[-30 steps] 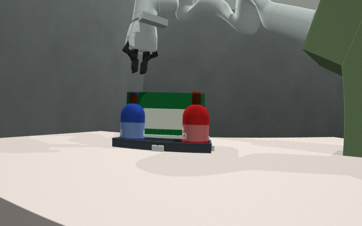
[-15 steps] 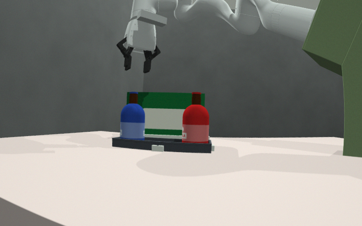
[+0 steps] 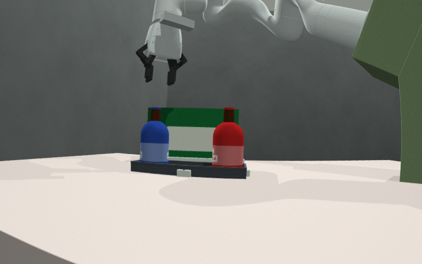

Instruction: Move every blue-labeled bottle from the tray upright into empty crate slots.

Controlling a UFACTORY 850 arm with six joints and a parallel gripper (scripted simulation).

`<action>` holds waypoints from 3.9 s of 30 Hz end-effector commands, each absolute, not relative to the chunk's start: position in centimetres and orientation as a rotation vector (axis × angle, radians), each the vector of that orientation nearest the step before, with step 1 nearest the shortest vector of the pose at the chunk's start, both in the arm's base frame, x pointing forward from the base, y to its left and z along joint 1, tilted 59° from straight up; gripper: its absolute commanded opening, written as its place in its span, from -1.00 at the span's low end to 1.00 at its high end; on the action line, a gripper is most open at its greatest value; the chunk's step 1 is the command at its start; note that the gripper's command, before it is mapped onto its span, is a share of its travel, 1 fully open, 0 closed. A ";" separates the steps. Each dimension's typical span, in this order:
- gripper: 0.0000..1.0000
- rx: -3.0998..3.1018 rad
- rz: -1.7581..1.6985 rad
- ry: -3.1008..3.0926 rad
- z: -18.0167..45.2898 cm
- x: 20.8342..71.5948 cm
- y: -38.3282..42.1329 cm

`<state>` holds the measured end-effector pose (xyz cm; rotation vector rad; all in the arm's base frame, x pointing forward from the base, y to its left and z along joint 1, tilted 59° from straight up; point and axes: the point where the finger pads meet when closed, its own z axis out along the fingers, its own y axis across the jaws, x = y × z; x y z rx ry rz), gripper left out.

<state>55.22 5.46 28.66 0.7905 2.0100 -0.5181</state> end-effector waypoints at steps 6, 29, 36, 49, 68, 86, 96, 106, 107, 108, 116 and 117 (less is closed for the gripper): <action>0.31 0.790 -0.517 2.010 28.7 55.3 5.5; 0.31 0.790 -0.517 2.010 27.9 56.1 4.6; 0.31 0.790 -0.517 2.010 27.4 56.7 4.0; 0.31 0.790 -0.517 2.010 26.7 57.6 3.1; 0.31 0.790 -0.517 2.010 26.3 58.0 2.6; 0.31 0.790 -0.517 2.010 26.3 58.0 2.6; 0.31 0.790 -0.517 2.010 26.2 58.1 2.5; 0.31 0.790 -0.517 2.010 25.8 58.6 2.0; 0.31 0.790 -0.517 2.010 25.7 58.7 1.9; 0.31 0.790 -0.517 2.010 25.7 58.7 1.9; 0.31 0.790 -0.517 2.010 25.3 59.2 1.4; 0.31 0.790 -0.517 2.010 25.2 59.2 1.3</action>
